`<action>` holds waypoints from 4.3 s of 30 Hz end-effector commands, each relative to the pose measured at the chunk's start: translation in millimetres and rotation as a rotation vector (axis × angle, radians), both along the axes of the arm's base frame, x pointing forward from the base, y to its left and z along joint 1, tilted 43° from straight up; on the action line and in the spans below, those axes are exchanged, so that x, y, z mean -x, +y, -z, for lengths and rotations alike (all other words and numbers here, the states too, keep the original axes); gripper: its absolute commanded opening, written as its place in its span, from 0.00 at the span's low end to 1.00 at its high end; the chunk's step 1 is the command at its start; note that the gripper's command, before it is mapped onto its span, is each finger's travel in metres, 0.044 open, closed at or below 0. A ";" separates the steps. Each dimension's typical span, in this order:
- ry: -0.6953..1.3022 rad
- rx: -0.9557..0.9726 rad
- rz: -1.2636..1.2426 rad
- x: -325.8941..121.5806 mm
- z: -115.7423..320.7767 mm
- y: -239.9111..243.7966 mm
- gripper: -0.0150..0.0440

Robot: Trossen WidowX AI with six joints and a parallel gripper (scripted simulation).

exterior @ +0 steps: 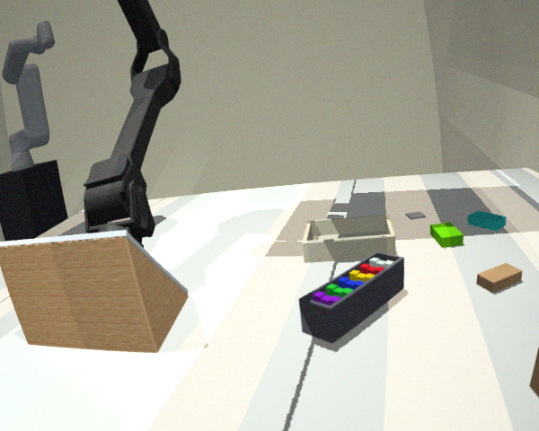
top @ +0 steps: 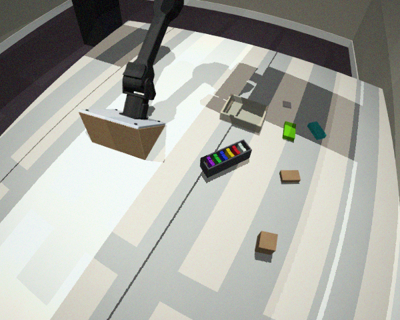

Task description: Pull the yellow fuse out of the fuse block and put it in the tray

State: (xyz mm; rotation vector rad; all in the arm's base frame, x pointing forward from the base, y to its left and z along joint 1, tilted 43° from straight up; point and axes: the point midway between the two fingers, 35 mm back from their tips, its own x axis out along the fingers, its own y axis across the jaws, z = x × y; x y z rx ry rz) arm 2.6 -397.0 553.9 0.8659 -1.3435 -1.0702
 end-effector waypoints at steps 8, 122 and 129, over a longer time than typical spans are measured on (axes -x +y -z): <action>0.245 -0.323 -0.283 -111.4 104.5 -34.9 0.38; 1.649 -1.060 -2.455 -301.3 545.2 422.3 0.37; 1.649 -1.060 -2.455 -301.3 545.2 422.3 0.29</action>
